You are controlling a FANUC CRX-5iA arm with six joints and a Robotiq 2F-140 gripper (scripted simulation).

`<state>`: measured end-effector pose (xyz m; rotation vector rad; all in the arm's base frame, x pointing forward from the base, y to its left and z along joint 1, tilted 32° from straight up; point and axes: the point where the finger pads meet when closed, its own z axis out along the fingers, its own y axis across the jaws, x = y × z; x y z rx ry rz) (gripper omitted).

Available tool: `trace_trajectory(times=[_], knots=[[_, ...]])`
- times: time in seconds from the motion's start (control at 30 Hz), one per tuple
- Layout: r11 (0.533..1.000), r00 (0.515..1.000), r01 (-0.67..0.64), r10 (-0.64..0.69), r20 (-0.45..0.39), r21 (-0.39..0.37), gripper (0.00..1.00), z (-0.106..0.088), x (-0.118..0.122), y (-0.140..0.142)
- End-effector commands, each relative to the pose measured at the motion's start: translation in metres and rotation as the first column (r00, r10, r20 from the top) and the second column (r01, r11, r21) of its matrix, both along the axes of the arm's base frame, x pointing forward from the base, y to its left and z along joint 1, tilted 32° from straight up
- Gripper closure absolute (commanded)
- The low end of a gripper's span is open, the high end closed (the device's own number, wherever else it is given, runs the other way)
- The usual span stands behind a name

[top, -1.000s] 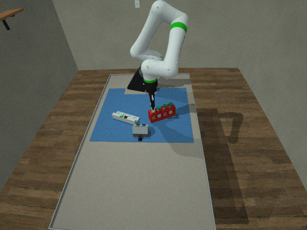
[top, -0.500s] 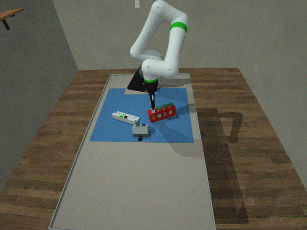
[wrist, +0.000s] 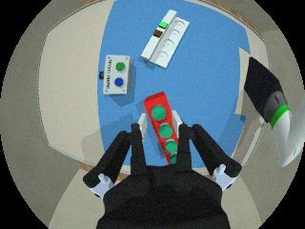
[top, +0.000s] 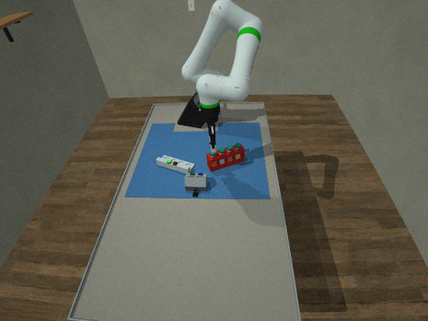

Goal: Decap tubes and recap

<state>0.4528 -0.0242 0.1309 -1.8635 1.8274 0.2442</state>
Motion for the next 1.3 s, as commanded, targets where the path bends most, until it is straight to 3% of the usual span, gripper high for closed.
trace_trajectory(times=[0.0,0.1,0.2,0.3,0.87,1.27], knots=[[1.0,1.0,0.0,0.0,0.0,0.0,0.65,0.004,-0.001,-0.002],[0.976,0.97,-0.207,0.214,0.112,-0.067,0.65,0.014,-0.009,0.019],[0.957,0.948,-0.273,0.284,0.145,-0.095,0.65,0.017,-0.011,0.027],[0.908,0.887,-0.389,0.414,0.202,-0.153,0.65,0.024,-0.016,0.041],[0.908,0.887,-0.389,0.414,0.202,-0.153,0.65,0.066,-0.049,0.132],[0.908,0.887,-0.389,0.414,0.202,-0.153,0.65,0.061,-0.048,0.135]])
